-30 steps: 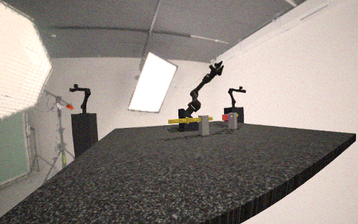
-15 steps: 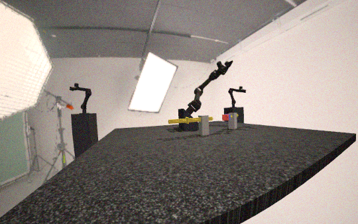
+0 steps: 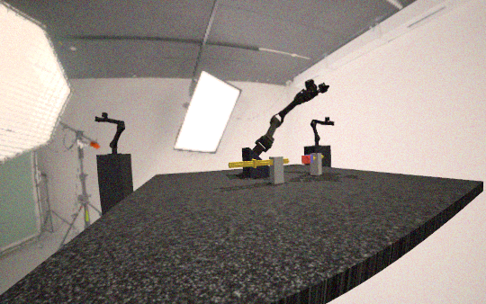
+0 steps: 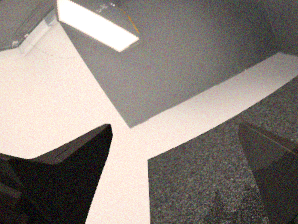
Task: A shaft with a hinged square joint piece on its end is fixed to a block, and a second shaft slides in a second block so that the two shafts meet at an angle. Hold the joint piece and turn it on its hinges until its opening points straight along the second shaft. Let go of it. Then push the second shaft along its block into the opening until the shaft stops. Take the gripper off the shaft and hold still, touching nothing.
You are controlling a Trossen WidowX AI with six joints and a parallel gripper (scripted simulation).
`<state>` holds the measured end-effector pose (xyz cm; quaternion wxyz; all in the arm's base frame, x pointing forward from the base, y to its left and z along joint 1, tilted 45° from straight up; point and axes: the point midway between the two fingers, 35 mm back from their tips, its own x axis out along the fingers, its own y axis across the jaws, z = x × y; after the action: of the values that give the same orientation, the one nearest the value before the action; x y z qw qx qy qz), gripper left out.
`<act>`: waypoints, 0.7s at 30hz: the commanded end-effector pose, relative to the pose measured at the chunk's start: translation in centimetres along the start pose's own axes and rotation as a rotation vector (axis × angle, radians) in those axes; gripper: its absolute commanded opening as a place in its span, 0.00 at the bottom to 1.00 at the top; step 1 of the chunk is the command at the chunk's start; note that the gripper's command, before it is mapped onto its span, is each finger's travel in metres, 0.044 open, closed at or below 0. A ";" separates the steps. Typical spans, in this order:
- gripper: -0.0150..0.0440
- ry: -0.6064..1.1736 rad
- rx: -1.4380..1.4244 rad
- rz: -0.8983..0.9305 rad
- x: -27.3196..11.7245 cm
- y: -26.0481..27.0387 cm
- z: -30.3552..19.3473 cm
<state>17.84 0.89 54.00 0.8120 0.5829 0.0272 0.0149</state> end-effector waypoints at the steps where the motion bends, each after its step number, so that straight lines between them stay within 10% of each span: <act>1: 1.00 0.056 -0.071 -0.083 2.8 -1.8 -0.7; 21: 1.00 0.474 -0.437 -0.396 13.1 -12.7 -5.0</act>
<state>29.17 2.17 42.14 0.8792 0.3836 0.2826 -0.0076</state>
